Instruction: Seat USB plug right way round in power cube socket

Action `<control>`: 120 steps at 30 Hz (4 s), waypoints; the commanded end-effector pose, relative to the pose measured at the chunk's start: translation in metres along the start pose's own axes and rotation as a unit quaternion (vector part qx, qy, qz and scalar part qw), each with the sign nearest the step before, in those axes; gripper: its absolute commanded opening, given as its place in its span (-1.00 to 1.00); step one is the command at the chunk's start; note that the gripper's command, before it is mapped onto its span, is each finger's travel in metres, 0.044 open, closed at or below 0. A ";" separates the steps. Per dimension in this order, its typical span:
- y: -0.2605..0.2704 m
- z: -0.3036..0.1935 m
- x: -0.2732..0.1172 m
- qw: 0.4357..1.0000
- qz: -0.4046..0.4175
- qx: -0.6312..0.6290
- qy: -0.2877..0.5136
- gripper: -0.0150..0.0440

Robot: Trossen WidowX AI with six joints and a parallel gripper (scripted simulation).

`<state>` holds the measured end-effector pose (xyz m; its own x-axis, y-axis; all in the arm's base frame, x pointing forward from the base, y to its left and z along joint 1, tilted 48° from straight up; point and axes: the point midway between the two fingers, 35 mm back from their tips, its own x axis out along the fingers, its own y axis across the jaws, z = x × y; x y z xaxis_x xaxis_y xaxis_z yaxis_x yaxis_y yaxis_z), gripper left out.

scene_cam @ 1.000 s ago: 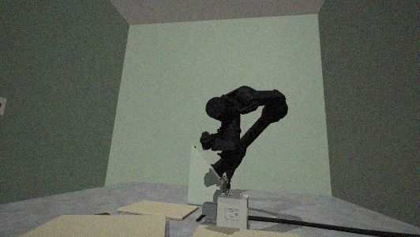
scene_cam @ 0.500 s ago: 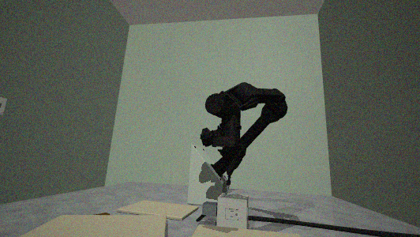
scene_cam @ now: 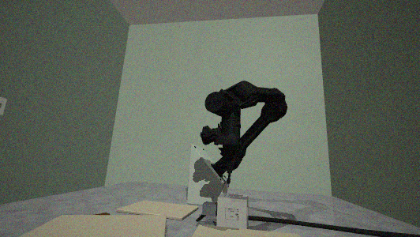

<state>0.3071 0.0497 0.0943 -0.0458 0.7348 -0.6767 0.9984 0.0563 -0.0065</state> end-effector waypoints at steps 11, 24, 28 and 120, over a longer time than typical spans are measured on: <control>0.000 0.000 0.001 0.984 -0.001 -0.178 0.000 -0.49; 0.000 0.000 0.001 0.940 -0.001 -0.342 0.000 -0.49; 0.000 0.000 0.001 0.921 -0.001 -0.390 0.000 -0.49; 0.000 0.000 0.001 0.038 0.000 -0.999 0.001 -0.49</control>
<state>0.3068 0.0498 0.0940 -0.0462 0.7351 -0.6764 -0.9971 0.0073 0.0761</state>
